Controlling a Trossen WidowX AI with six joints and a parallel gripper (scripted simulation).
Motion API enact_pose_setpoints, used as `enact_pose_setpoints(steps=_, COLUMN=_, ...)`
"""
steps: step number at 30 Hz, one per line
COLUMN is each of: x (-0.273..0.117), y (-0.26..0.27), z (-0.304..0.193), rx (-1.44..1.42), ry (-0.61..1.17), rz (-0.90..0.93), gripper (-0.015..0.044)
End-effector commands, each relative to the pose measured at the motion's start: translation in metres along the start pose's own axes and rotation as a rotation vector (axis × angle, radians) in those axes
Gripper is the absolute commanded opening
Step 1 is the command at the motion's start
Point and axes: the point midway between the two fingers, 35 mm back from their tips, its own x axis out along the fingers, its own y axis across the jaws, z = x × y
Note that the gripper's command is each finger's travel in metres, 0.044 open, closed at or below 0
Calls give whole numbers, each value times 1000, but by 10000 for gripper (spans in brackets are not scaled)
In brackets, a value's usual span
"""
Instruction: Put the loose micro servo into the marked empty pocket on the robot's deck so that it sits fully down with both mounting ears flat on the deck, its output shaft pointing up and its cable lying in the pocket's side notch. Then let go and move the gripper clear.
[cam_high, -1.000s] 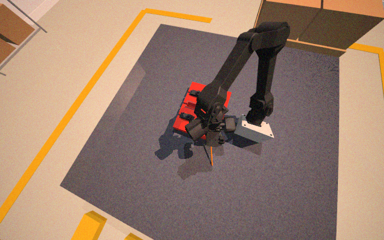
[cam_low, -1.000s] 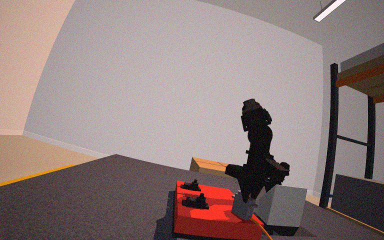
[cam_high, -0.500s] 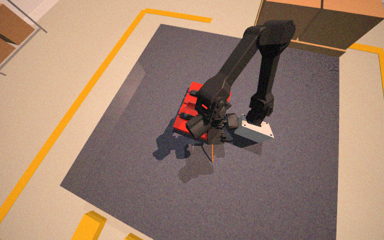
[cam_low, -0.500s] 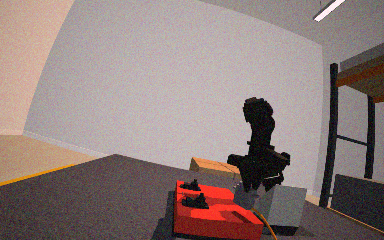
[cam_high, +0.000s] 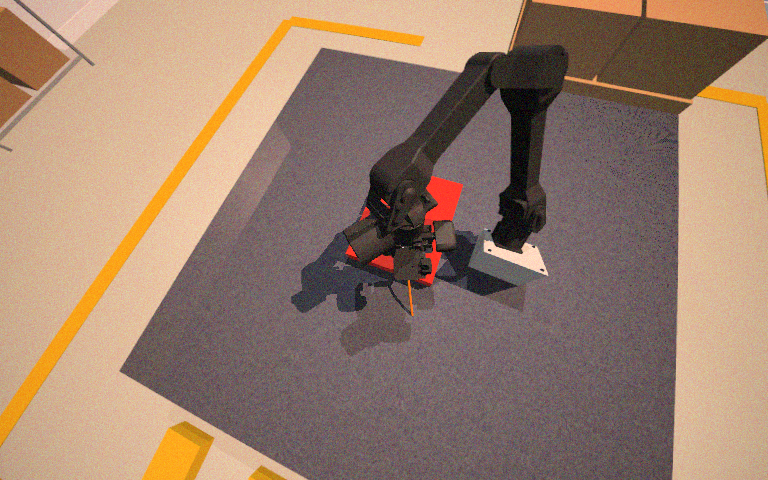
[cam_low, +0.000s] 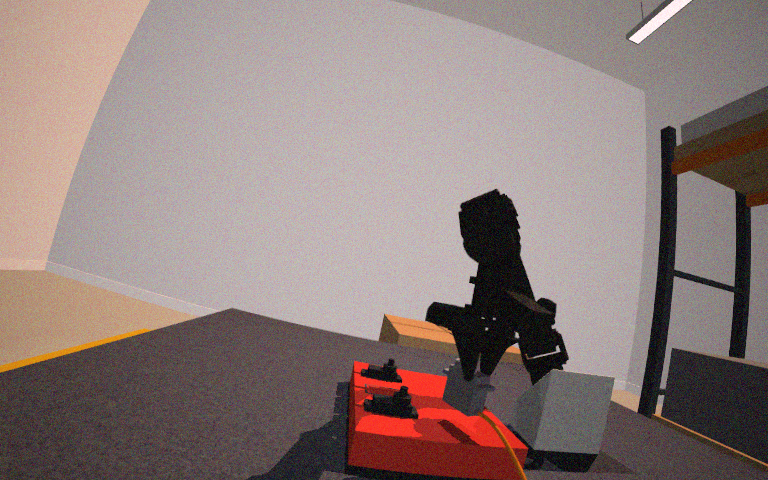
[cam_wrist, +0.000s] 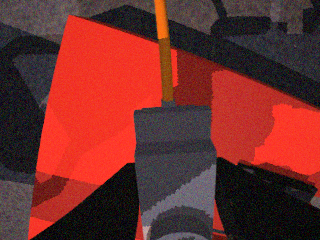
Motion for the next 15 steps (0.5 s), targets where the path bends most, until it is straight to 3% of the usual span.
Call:
enact_pose_setpoints(steps=1, x=-1, y=-9, z=-5, rx=-5, ry=4, rz=-2, gripper=0)
enact_pose_setpoints(steps=15, x=-1, y=14, z=-60, rx=-6, ry=7, rz=0, gripper=0)
